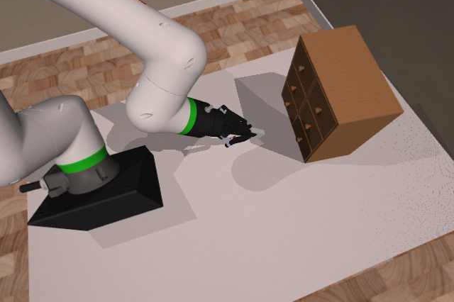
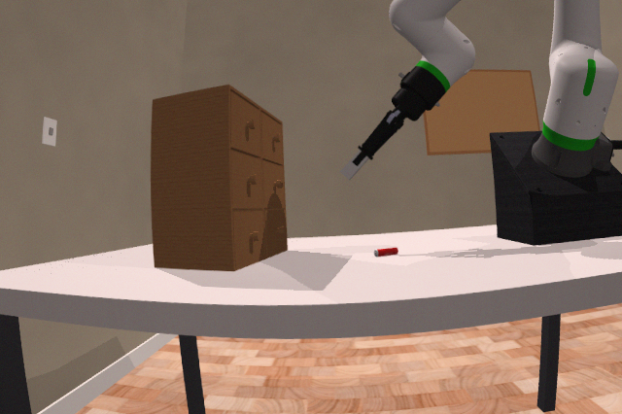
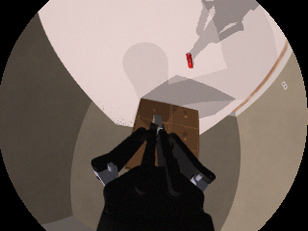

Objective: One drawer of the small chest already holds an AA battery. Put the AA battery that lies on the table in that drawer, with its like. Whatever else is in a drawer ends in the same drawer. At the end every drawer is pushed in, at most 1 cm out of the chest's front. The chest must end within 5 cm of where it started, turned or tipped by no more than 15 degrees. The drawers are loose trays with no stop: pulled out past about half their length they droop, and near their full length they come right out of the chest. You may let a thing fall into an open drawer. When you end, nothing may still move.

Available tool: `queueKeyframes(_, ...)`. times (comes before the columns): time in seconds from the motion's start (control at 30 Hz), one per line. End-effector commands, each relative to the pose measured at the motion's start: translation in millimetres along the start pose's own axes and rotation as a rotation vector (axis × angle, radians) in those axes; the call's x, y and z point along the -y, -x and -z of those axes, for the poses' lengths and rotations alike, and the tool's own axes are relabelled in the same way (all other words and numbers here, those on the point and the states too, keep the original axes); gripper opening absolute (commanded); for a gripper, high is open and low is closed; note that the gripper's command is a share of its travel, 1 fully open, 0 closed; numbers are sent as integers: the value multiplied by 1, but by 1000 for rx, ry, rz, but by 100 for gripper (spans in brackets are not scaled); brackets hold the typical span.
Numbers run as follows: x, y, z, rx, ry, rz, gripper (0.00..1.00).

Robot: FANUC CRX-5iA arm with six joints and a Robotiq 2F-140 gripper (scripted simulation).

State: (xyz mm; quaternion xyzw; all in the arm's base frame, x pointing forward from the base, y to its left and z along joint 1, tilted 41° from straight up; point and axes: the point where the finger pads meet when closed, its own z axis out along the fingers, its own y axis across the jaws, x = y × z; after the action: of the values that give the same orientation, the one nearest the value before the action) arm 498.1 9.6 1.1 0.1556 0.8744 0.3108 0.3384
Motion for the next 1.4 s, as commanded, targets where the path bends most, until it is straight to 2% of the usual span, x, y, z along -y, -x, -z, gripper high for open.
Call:
queueKeyframes(0.0,-1,2,23,-186,-2,0,0)
queueKeyframes(0.1,-1,2,38,-310,-3,0,0)
queueKeyframes(0.17,-1,2,38,-310,-3,0,0)
queueKeyframes(0.43,-1,2,72,-601,-2,0,0)
queueKeyframes(0.63,-1,2,87,-730,-2,0,0)
queueKeyframes(0.93,-1,2,94,-792,-2,-1,0)
queueKeyframes(1.37,-1,2,95,-798,-3,-1,0)
